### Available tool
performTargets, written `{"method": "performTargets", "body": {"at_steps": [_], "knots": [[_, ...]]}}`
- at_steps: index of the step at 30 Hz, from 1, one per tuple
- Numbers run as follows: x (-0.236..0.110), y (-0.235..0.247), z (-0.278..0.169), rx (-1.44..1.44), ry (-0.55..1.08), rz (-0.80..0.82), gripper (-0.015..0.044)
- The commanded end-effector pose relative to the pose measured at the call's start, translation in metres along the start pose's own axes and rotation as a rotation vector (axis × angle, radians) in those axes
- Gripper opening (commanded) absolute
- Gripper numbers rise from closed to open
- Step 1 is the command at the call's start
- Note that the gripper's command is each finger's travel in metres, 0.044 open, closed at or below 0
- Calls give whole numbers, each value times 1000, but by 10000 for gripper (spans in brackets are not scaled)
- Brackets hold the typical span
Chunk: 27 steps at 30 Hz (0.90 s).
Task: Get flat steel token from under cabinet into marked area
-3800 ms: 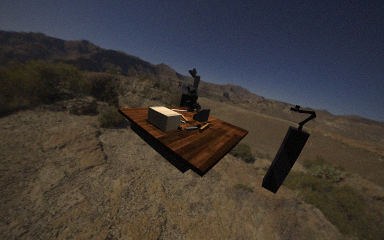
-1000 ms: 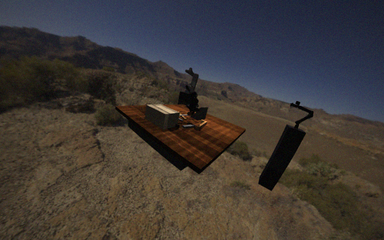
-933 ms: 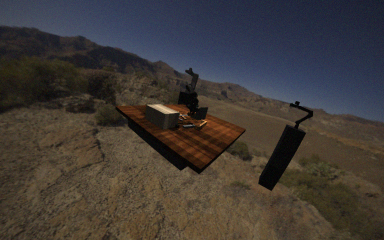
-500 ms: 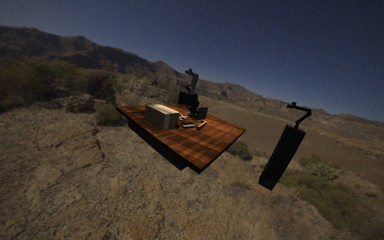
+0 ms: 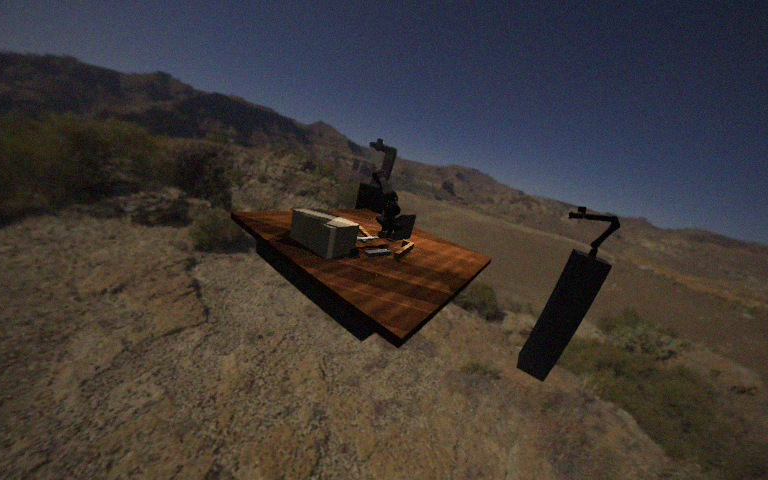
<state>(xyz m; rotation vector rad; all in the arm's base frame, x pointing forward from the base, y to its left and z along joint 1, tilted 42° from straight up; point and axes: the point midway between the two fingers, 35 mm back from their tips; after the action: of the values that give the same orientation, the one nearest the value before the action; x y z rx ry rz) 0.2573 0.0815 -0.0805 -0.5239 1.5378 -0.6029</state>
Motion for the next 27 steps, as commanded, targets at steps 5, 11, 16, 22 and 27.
{"method": "performTargets", "body": {"at_steps": [5,11,16,22,27], "knots": [[6,12,3,6,-16,6,0],[12,18,4,6,-16,6,0],[18,23,4,6,-16,6,0],[26,28,4,6,-16,6,0],[34,32,4,6,-16,6,0]]}}
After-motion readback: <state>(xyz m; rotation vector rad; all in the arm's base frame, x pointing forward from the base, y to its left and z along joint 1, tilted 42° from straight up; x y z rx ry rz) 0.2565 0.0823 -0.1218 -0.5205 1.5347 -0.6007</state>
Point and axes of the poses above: the point midway between the two fingers, 35 mm back from their tips, its own x axis out along the fingers, its own y axis across the jaws, z = x × y, and after that the axes turned 12 degrees about -x, right-handed
